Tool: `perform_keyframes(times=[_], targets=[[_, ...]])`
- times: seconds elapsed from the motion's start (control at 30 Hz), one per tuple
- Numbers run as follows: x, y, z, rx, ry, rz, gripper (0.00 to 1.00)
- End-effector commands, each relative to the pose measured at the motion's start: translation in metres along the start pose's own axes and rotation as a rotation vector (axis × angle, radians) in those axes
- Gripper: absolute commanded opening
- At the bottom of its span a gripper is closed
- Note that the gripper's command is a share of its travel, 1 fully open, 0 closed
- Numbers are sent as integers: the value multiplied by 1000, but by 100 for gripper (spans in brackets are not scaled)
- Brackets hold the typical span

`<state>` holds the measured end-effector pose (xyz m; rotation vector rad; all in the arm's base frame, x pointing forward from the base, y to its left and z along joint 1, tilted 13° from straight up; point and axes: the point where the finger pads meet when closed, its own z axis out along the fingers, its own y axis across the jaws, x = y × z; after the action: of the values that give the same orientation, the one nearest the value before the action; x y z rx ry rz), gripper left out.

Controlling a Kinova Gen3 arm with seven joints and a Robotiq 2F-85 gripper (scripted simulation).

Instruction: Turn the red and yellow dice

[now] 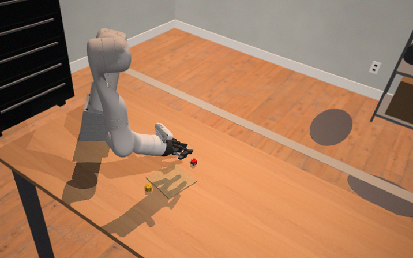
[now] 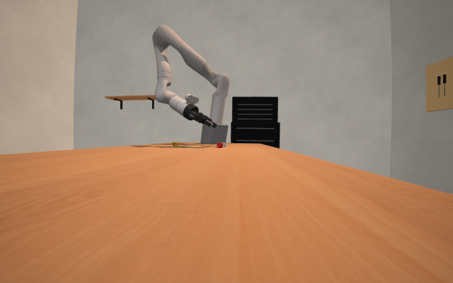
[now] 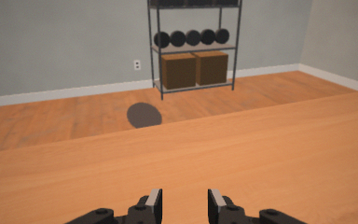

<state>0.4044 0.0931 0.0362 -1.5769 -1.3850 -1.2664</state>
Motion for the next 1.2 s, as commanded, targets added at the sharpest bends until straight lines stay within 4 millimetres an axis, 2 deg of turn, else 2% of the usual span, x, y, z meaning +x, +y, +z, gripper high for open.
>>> perform_keyframes(times=[0.0, 0.37, 0.83, 0.9, 1.17], targets=[[3, 1, 0, 1, -13, -5, 35], [9, 0, 3, 1, -133, -5, 35], [32, 0, 12, -13, -531, -8, 35], [32, 0, 12, -13, -531, -8, 35], [40, -2, 19, -6, -707, -7, 35]])
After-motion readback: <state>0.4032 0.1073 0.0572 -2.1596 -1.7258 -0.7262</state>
